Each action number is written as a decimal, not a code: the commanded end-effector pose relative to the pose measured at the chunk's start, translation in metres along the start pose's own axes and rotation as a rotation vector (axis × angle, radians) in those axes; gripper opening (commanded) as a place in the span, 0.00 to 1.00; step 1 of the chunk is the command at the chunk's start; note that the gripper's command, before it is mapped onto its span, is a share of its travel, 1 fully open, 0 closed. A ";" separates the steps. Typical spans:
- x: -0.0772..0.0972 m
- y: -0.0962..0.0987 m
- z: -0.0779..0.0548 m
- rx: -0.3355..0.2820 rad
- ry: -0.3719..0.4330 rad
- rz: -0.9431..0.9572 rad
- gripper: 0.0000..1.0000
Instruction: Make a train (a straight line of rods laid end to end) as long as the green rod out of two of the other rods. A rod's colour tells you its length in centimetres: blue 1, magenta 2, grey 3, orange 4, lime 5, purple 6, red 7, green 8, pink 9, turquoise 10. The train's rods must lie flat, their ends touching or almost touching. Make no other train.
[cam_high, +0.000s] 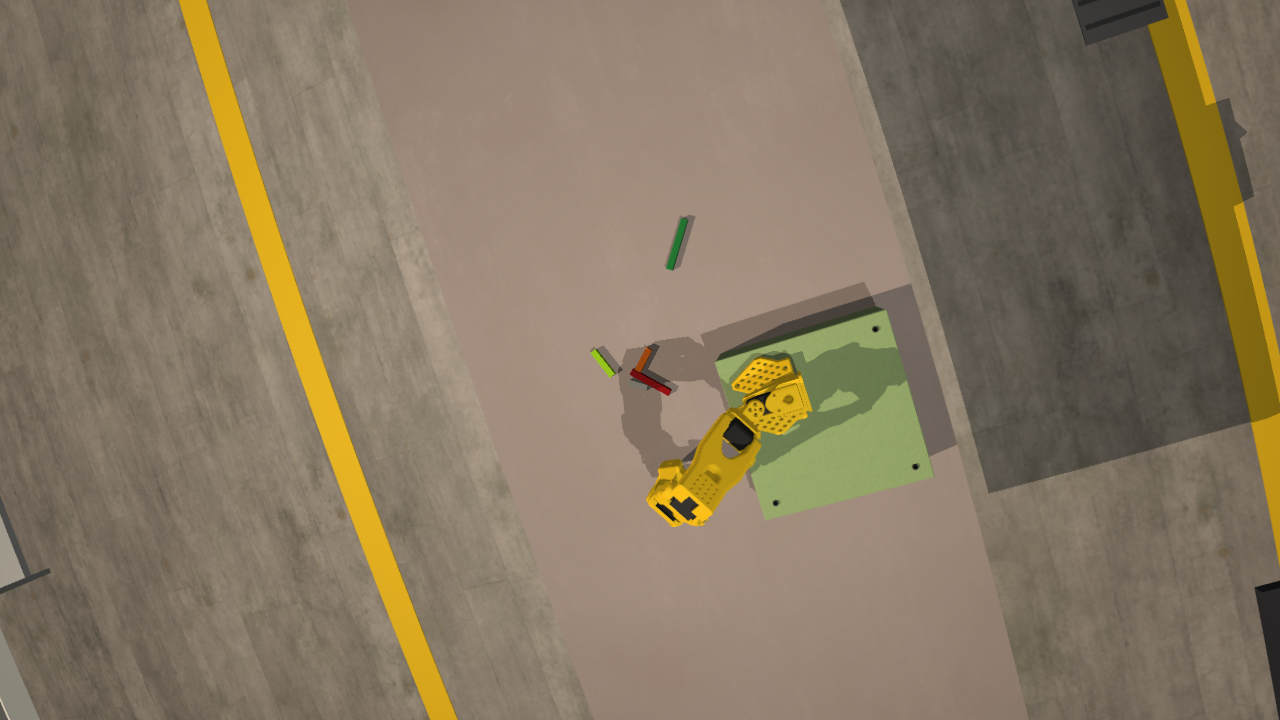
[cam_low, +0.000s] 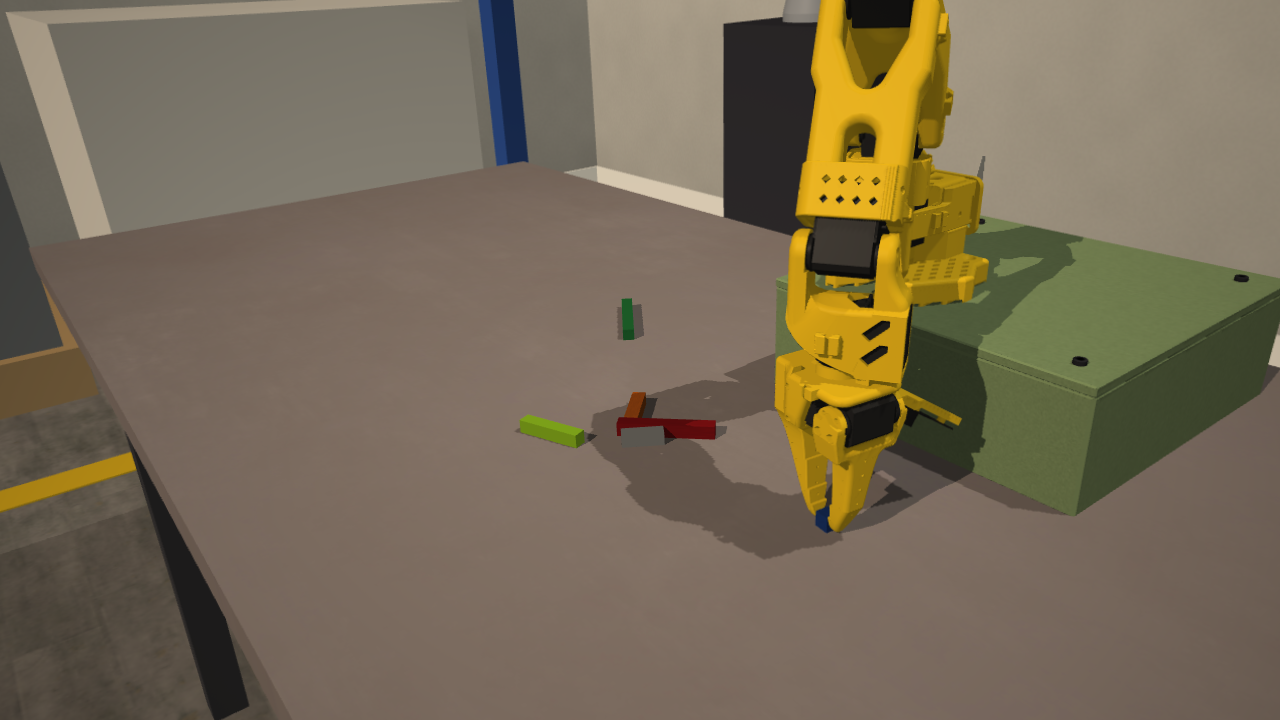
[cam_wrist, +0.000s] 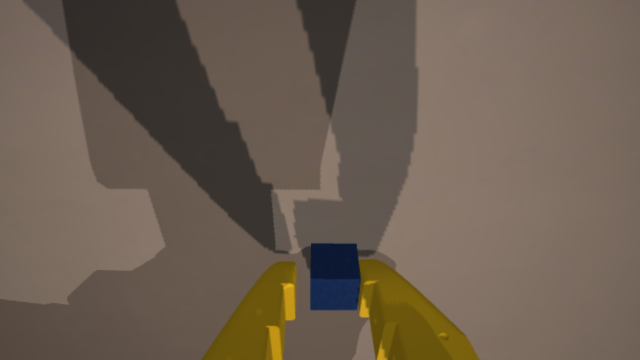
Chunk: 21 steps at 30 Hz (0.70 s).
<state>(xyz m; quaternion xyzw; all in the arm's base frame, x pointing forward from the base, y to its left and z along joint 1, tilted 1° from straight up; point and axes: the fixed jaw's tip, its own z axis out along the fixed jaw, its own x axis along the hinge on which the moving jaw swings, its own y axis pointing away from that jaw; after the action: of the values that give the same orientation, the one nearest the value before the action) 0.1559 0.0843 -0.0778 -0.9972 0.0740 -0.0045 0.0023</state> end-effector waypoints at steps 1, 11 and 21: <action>-0.001 -0.002 0.002 0.004 0.002 -0.018 0.05; -0.001 -0.002 0.002 0.004 0.002 -0.018 0.01; -0.001 -0.002 0.002 0.004 0.002 -0.018 0.00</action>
<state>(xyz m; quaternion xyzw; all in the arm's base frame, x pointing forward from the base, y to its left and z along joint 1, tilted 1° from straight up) 0.1559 0.0843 -0.0778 -0.9972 0.0740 -0.0045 0.0023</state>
